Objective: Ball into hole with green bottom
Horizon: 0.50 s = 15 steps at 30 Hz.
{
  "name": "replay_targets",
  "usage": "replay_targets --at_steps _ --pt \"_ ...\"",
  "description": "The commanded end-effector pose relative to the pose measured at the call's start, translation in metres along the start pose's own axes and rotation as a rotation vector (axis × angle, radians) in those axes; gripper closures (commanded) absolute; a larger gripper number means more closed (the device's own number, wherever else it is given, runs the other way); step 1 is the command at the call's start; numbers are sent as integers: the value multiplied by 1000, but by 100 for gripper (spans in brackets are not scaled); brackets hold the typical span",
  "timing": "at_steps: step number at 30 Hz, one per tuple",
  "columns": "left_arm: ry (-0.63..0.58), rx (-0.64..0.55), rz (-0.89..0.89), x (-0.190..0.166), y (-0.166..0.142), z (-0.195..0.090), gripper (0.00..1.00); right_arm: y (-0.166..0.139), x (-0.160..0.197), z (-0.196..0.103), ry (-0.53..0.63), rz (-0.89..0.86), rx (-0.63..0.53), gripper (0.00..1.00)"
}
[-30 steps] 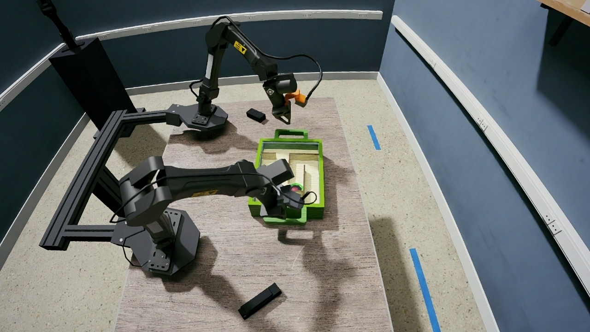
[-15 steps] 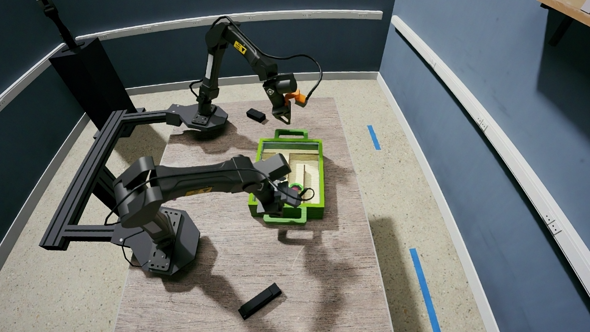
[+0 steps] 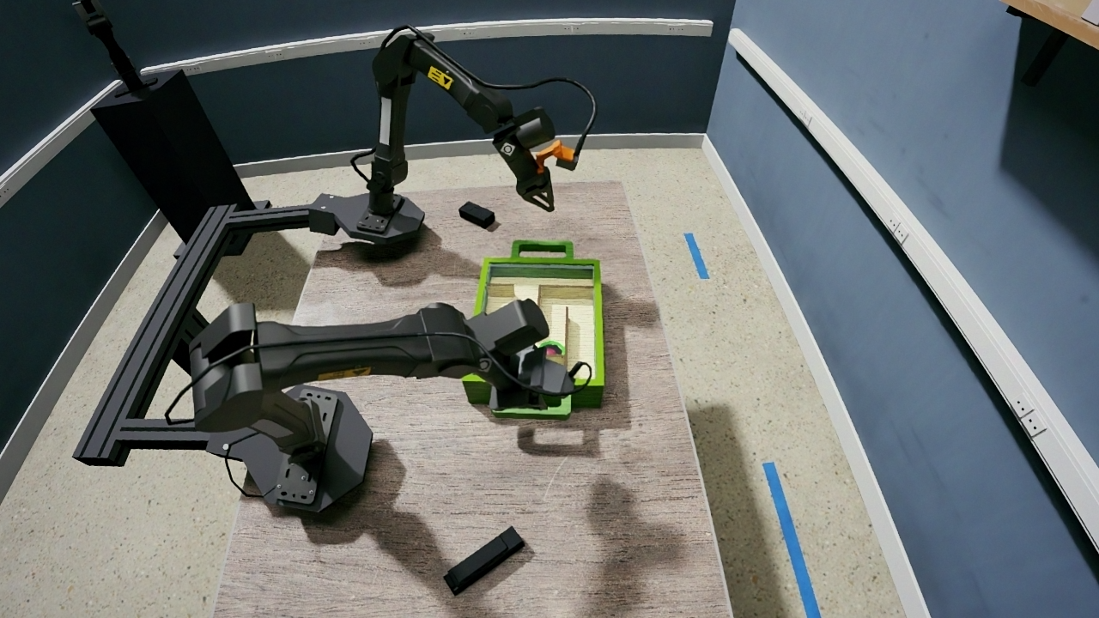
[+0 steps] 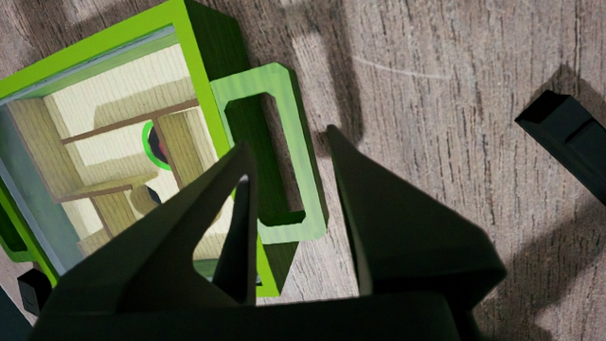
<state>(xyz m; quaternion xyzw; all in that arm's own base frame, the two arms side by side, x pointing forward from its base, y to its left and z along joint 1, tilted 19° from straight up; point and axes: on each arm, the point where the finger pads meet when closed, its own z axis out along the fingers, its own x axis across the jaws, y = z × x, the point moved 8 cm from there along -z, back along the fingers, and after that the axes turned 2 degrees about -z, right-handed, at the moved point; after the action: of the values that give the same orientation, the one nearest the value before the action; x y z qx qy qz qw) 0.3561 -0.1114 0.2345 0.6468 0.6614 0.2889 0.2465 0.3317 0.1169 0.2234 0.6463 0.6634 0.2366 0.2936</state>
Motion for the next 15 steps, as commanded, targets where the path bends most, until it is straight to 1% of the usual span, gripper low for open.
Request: replay_targets --at_steps 1,5,10,12,15 --pt "-83 -165 -36 16 29 -23 64 38 -16 -23 87 41 -189 64" --pt "-128 -311 -53 40 48 -46 64 56 -41 -41 124 50 -324 64" --pt "-145 -503 -64 71 68 -83 64 81 -75 -76 128 56 -520 64" --pt "-145 -503 -64 71 68 -83 64 81 -75 -76 128 56 -520 64" --pt "-139 -612 -63 88 75 -106 64 91 -94 -99 114 49 -632 64"
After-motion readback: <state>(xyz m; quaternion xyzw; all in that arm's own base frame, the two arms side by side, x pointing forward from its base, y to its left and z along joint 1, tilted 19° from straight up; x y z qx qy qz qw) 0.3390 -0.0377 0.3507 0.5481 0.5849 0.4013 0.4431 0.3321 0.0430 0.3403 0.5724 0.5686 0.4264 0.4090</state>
